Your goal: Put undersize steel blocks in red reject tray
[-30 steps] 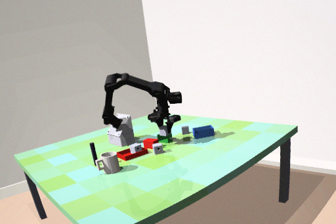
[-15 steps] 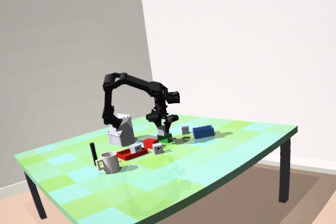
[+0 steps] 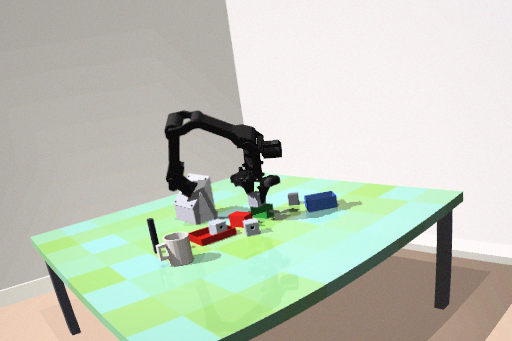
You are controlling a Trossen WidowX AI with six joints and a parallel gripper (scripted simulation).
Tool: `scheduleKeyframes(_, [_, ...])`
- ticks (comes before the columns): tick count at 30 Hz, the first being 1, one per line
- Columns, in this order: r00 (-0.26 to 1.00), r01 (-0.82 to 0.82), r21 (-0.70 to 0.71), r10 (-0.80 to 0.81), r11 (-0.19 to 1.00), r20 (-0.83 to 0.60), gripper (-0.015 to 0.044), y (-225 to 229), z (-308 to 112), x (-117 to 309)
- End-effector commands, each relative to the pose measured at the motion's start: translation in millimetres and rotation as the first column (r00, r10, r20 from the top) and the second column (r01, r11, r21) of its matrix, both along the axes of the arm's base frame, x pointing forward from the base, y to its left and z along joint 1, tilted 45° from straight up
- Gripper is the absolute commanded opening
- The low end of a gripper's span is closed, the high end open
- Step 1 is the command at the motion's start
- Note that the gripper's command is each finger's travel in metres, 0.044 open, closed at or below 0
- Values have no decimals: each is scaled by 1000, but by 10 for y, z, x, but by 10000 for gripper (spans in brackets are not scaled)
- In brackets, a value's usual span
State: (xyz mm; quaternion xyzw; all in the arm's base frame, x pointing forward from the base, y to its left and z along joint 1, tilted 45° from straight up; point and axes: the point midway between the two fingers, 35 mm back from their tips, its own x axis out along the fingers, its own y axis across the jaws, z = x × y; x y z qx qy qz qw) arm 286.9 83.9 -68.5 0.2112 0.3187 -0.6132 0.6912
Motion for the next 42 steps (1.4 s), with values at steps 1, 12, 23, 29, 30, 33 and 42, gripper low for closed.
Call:
scheduleKeyframes(1, [1000,-12,21,11,1000,27,0,79,70,-1])
scheduleKeyframes(12, [1000,-12,21,11,1000,27,0,49,89,-96])
scheduleKeyframes(23, [999,-36,44,35,998,5,0,-502,716,62])
scheduleKeyframes(29, [999,-51,39,51,998,-6,0,-994,1179,21])
scheduleKeyframes(30, [999,-53,37,53,998,-8,0,-1076,1252,-1])
scheduleKeyframes(33, [998,-57,26,58,998,-15,0,-1319,1460,-93])
scheduleKeyframes(42, [998,-60,7,60,998,-24,0,-1587,1683,-243])
